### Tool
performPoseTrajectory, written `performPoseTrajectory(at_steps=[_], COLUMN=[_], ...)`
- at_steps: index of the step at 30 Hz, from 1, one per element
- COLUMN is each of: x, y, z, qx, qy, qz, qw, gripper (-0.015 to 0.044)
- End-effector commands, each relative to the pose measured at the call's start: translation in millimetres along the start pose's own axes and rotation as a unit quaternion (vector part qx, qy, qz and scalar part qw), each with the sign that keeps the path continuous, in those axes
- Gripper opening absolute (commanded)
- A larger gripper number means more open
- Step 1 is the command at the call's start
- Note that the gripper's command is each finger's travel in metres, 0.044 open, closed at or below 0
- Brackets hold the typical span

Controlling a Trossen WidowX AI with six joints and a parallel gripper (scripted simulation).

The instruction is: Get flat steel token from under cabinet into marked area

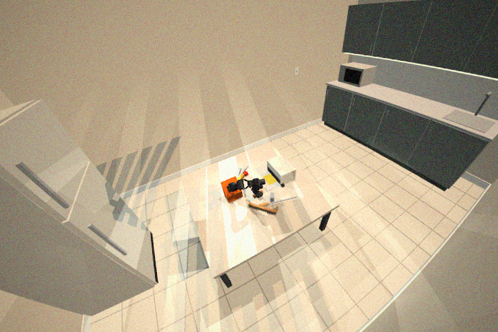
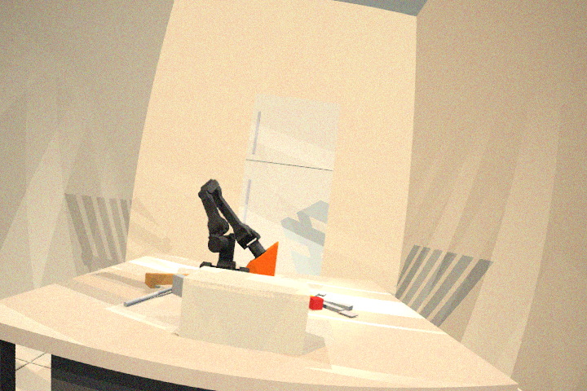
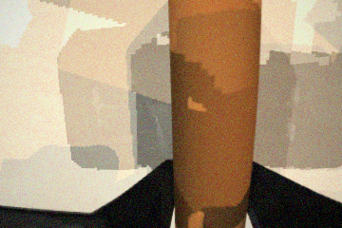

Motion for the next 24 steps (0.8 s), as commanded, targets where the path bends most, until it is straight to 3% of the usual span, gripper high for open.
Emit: performPoseTrajectory(at_steps=[1, 24], x=[-1, -5], y=[0, 0], z=[2, 29], qx=[0.000, 0.000], qy=[0.002, 0.020], qz=[0.000, 0.001], qw=[1.000, 1.000], gripper=[0.0000, 0.0000])
Point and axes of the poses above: the point midway between the two fingers, 35 mm back from their tips, its own y axis back along the fingers, its own x axis across the jaws, z = x × y, the point moved 7 cm from there along y, back along the fingers, and after that the axes turned 11 degrees about y, right-handed, at the moved point
